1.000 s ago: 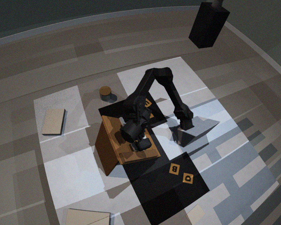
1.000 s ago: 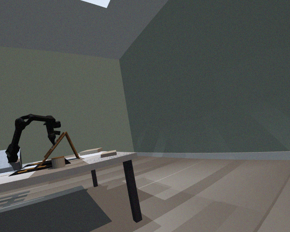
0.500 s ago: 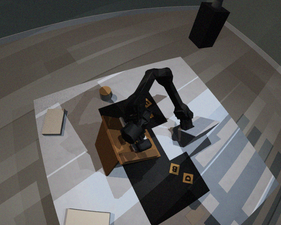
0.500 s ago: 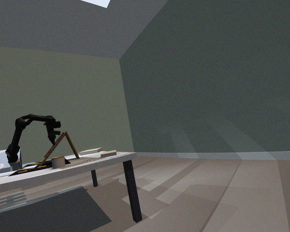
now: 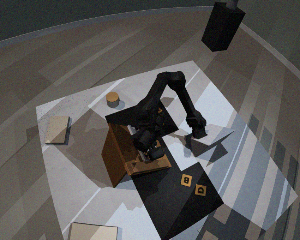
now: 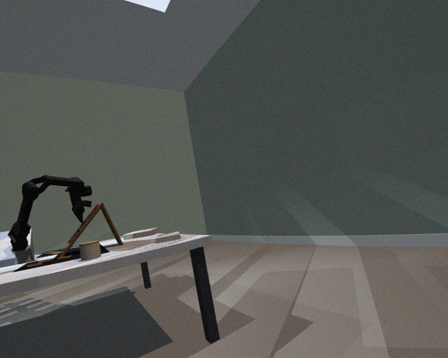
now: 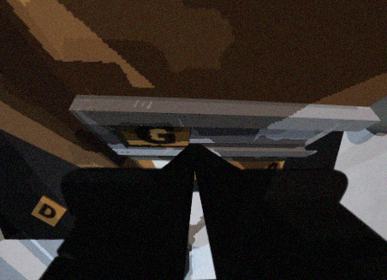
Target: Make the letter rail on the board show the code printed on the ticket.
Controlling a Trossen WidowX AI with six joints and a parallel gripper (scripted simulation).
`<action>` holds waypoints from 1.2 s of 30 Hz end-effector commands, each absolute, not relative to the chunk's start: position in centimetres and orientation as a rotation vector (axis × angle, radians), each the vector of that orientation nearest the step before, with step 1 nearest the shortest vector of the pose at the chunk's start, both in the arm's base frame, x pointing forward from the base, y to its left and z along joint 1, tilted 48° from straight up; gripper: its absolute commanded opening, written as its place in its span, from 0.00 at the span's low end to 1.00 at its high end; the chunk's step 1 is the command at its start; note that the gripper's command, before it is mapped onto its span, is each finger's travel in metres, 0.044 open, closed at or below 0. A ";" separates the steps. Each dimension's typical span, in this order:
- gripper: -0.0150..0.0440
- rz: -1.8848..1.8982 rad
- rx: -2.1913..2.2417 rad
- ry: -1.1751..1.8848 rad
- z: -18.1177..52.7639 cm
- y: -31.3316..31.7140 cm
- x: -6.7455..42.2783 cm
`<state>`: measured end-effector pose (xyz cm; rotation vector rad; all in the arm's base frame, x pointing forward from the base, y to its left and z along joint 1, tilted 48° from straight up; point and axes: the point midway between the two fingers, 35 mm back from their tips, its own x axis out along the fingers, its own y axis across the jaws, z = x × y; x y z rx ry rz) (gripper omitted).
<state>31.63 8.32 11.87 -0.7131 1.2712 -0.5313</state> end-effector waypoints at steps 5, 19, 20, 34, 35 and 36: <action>0.25 -0.533 -0.709 1.279 12.3 8.7 30.4; 0.65 0.062 -1.269 1.187 18.3 11.4 24.6; 0.70 0.137 -1.346 1.159 18.9 11.5 23.8; 1.00 0.753 -2.111 0.658 22.6 11.0 16.3; 1.00 0.753 -2.111 0.658 22.6 11.0 16.3; 1.00 0.753 -2.111 0.658 22.6 11.0 16.3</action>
